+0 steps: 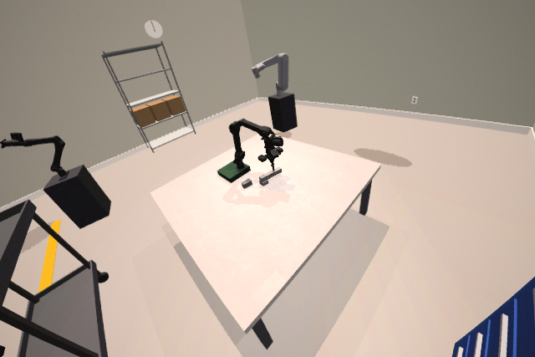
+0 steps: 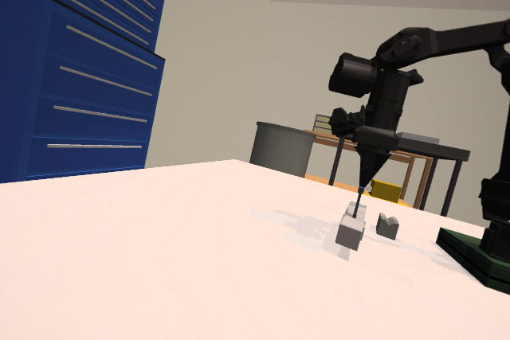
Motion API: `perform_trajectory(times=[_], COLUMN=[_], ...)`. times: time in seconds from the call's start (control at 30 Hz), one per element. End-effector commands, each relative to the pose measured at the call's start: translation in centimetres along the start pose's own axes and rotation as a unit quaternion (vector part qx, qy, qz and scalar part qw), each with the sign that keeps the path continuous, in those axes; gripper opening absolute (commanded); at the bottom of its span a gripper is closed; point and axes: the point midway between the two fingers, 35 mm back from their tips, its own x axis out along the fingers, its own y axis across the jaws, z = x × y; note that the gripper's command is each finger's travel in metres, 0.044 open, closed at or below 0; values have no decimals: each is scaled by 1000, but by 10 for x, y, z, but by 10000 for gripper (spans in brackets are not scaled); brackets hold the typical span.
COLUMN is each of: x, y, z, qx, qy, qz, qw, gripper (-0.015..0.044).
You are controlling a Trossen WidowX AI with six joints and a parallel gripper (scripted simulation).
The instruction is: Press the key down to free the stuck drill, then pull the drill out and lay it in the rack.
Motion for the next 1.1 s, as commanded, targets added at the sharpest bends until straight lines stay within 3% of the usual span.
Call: perform_trajectory(times=[0.0,1.07], x=[4,15], y=[0,0], z=[0,-2], qx=[1,1], qy=[3,3], qz=[0,0], qw=[1000,1000], gripper=[0,0])
